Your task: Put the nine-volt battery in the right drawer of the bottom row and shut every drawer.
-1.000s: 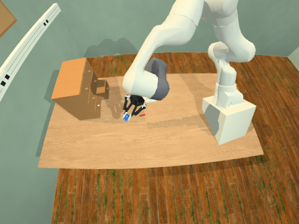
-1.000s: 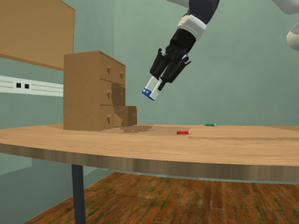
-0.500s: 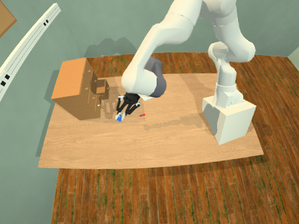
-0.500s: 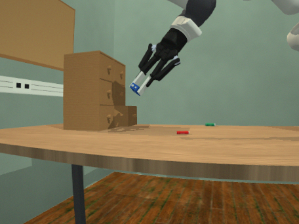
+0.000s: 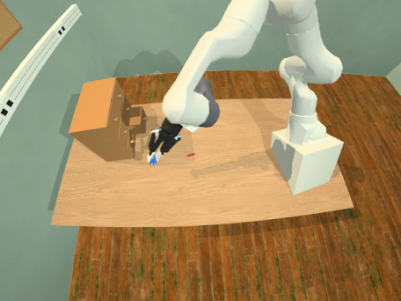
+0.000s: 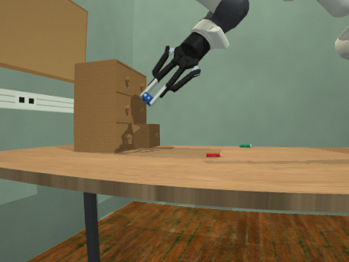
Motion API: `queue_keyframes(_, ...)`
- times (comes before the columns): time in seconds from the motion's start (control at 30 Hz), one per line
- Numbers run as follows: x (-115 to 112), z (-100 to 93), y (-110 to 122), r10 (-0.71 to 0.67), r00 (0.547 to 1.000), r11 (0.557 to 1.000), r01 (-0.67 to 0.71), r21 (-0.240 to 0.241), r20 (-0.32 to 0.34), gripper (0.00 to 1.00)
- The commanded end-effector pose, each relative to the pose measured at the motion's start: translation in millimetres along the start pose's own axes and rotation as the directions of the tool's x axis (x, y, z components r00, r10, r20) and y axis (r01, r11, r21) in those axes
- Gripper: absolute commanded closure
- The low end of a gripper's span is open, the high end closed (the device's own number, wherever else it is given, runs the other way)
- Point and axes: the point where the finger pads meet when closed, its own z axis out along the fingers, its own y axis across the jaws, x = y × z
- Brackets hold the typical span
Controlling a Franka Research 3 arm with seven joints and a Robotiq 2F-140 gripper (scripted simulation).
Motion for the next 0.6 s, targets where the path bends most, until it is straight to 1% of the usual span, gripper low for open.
queue_keyframes(0.0, 2.0, 2.9, 11.1, -0.118, 0.993, 0.993, 0.118, -0.017, -0.028, 0.78)
queue_keyframes(0.1, 2.3, 4.0, 17.1, -0.170, 0.985, 0.985, 0.169, -0.030, -0.037, 0.78)
queue_keyframes(0.4, 2.9, 5.3, 25.1, -0.240, 0.970, 0.970, 0.237, -0.049, -0.047, 0.78)
queue_keyframes(0.57, 4.0, 6.9, 36.9, -0.347, 0.936, 0.936, 0.342, -0.078, -0.060, 0.78)
